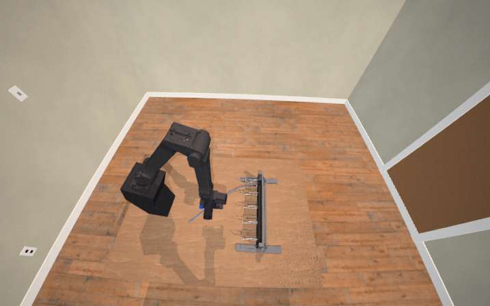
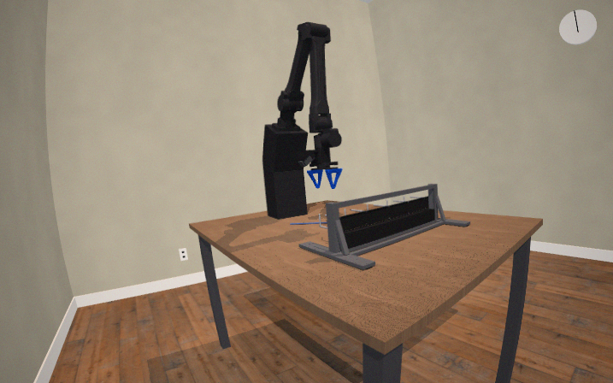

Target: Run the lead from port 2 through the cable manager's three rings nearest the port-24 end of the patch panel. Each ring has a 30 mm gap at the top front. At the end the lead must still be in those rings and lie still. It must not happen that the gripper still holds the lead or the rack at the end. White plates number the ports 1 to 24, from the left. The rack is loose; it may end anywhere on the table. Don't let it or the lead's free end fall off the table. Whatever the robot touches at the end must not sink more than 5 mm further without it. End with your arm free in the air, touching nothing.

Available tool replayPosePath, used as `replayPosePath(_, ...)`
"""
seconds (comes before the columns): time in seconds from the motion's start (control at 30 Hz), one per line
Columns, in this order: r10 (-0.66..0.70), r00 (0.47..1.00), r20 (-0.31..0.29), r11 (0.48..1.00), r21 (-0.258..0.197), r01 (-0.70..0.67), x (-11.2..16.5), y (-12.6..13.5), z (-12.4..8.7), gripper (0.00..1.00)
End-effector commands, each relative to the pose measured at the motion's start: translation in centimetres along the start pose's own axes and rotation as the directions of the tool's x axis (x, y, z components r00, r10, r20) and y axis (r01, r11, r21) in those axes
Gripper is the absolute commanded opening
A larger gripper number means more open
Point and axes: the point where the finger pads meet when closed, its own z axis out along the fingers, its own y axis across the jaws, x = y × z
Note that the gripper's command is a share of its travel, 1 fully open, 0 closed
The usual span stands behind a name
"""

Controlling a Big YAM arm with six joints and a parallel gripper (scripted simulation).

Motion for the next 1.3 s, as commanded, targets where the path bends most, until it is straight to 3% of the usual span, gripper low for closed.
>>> replayPosePath(0.0,0.012,1.000,-0.002,1.000,-0.008,-0.012,0.61,0.17,0.19,1.00)
replayPosePath(0.03,0.012,1.000,-0.001,1.000,-0.016,-0.012,0.58,0.50,-0.06,0.00)
replayPosePath(1.27,-0.023,1.000,0.001,0.999,-0.023,0.023,0.58,0.65,-0.26,0.00)
